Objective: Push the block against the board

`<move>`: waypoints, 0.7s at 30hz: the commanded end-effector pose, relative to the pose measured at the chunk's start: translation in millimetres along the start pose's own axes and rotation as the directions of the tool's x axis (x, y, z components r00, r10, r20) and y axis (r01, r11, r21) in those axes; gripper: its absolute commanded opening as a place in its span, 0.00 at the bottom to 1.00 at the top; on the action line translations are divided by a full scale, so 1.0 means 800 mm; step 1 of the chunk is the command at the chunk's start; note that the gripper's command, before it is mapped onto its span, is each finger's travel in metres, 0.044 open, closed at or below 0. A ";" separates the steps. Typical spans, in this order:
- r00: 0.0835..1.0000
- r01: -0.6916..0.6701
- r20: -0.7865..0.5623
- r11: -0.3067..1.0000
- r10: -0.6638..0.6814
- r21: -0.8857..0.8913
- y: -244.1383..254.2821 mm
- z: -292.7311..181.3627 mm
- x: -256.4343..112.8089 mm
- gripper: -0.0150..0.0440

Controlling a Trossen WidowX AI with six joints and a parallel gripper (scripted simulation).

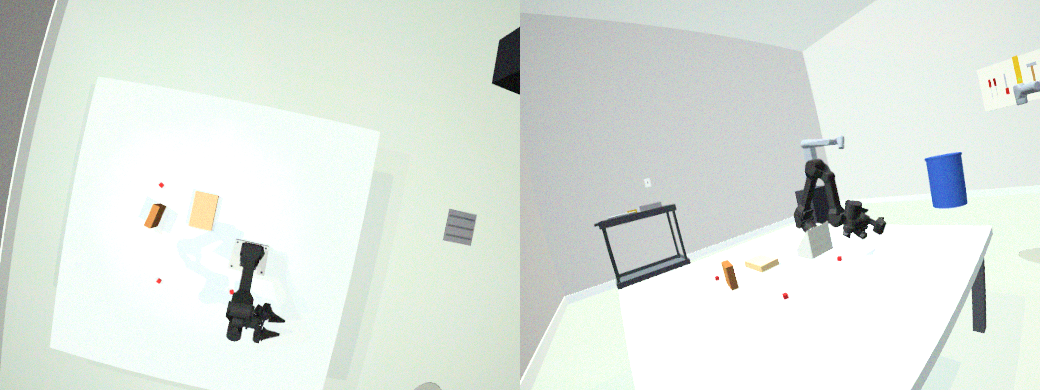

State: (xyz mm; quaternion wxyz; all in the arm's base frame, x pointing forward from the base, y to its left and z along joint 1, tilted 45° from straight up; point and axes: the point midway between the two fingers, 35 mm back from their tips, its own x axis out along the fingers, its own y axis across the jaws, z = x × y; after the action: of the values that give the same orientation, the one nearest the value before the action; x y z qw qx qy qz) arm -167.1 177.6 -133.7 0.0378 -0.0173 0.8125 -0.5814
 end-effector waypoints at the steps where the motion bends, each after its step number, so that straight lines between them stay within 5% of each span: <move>1: 1.000 0.000 0.000 1.000 0.000 0.000 0.000 0.000 0.000 0.89; 15: 0.977 -0.153 -0.099 0.943 0.190 0.296 0.057 -0.050 -0.030 0.26; 21: 0.950 -0.193 -0.143 0.879 0.279 0.436 0.081 -0.073 -0.050 0.25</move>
State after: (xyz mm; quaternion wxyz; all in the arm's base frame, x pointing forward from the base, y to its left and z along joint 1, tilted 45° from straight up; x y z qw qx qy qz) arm -138.3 241.5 -169.7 0.0343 0.1242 0.6851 -0.7170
